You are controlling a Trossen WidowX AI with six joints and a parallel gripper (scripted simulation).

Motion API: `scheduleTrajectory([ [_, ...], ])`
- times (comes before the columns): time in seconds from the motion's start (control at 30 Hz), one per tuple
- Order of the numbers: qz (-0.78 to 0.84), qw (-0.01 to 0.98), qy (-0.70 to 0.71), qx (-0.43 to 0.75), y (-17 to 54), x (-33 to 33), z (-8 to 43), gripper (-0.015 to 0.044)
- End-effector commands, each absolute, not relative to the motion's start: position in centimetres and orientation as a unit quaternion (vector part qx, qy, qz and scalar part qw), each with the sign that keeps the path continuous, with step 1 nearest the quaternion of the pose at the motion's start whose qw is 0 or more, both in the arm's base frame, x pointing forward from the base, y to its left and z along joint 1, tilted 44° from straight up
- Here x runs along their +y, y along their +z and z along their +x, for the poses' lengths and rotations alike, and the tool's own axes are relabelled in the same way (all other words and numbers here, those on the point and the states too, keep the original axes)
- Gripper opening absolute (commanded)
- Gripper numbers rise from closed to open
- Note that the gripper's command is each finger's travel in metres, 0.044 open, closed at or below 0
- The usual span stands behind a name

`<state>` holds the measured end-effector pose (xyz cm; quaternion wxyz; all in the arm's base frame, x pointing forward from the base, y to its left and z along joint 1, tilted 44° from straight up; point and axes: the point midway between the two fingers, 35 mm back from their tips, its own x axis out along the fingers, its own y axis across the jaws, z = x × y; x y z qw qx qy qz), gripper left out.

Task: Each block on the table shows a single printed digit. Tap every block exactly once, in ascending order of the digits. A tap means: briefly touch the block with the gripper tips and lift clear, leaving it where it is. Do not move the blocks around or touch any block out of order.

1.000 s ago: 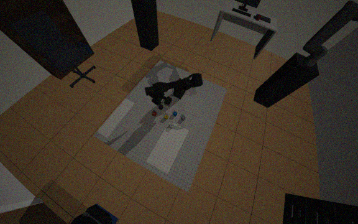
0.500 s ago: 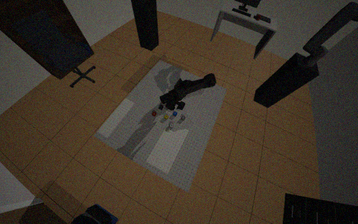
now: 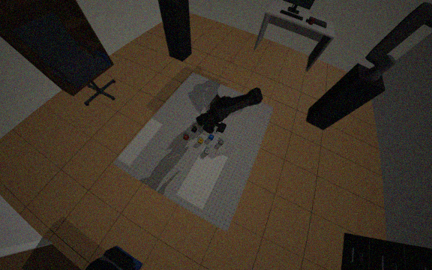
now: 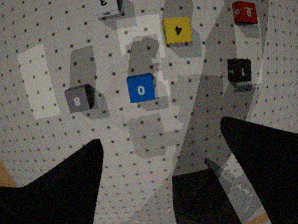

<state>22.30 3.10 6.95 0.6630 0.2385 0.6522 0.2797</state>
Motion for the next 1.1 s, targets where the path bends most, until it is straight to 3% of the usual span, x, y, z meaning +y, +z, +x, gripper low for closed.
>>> scheduleTrajectory([
  [0.0, 0.242, 0.661, 0.279, 0.653, 7.0, 3.2, 22.2, 0.04],
  [0.27, 0.242, 0.661, 0.279, 0.653, 7.1, 3.4, 22.2, 0.04],
  [0.53, 0.243, 0.661, 0.281, 0.652, 13.5, 10.0, 21.4, 0.04],
  [1.07, 0.243, 0.661, 0.281, 0.652, 13.6, 10.2, 21.3, 0.04],
])
